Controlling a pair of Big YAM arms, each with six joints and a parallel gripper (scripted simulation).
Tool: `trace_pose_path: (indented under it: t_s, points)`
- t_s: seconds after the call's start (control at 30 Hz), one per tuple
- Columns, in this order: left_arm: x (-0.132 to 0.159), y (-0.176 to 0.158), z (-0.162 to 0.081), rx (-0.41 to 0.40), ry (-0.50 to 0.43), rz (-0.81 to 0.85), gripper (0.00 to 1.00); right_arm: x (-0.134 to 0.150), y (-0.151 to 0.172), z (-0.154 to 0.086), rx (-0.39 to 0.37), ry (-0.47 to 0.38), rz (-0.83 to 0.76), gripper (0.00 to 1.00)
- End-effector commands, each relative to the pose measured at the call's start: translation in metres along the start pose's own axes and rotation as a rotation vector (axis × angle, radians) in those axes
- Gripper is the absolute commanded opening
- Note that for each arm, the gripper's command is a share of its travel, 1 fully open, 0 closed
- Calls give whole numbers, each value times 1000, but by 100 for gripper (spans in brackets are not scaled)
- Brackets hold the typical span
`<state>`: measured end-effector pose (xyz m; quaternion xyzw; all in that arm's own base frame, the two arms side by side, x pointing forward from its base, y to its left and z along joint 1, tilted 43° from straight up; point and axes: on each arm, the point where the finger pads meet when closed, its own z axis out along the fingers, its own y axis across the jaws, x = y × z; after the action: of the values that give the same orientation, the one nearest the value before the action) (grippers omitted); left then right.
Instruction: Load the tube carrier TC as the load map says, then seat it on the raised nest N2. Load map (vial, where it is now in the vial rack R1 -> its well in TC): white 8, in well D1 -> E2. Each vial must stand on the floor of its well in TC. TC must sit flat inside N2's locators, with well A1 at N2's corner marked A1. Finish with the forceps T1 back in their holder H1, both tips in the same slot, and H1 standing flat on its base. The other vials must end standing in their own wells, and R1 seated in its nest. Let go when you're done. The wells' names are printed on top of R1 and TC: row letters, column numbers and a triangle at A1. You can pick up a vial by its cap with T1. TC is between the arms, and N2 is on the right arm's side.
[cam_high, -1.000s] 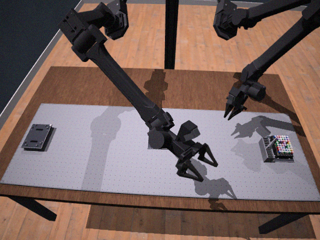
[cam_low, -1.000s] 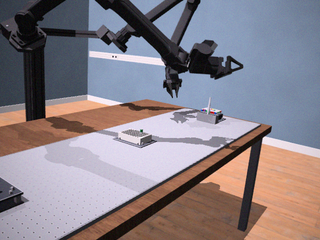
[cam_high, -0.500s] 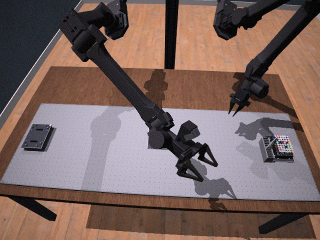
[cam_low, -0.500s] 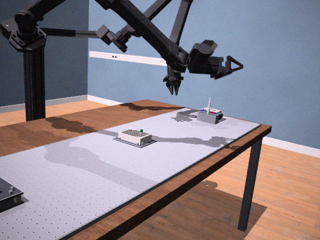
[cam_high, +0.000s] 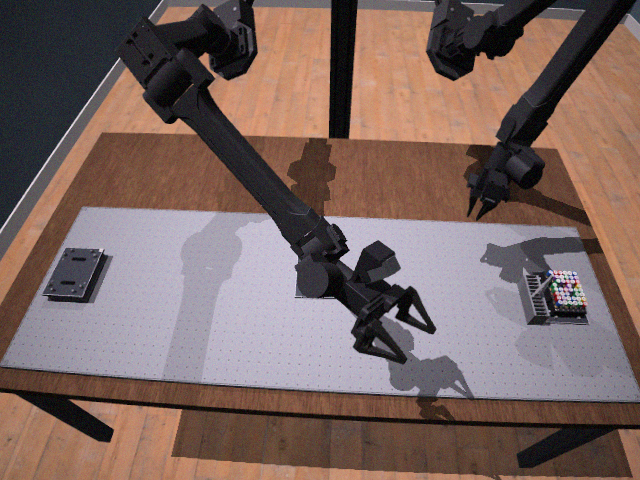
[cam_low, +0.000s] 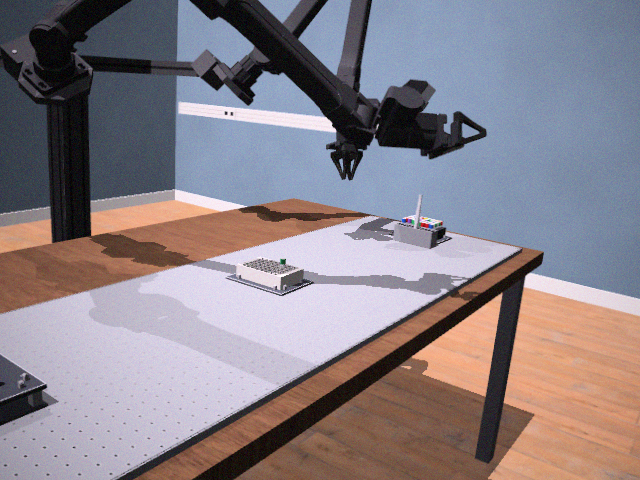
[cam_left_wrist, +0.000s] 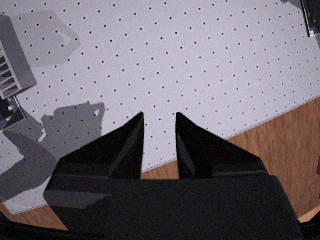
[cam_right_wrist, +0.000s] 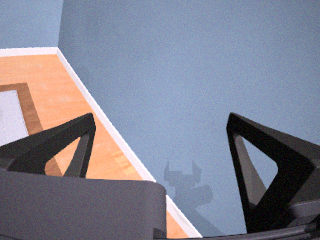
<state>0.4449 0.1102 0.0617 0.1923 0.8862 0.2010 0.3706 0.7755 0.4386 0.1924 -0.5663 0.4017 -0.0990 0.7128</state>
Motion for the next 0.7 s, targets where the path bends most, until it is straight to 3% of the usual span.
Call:
trace_pose_path:
  t_s: [0.0, 0.2, 0.5, 0.57, 0.67]
  points:
    - [-2, -2, -12, -3, 40, -108, 24, -13, -15, 5, 23, -20, -11, 100]
    - [10, 0, -25, -38, 112, -181, 24, -13, -15, 5, 23, -20, -11, 100]
    - [20, 14, -54, -158, 240, -341, 24, -13, -15, 5, 23, -20, -11, 100]
    - [40, 12, -60, -166, 277, -358, 24, -13, -15, 5, 23, -20, -11, 100]
    - [41, 14, -60, -171, 279, -363, 24, -13, -15, 5, 23, -20, -11, 100]
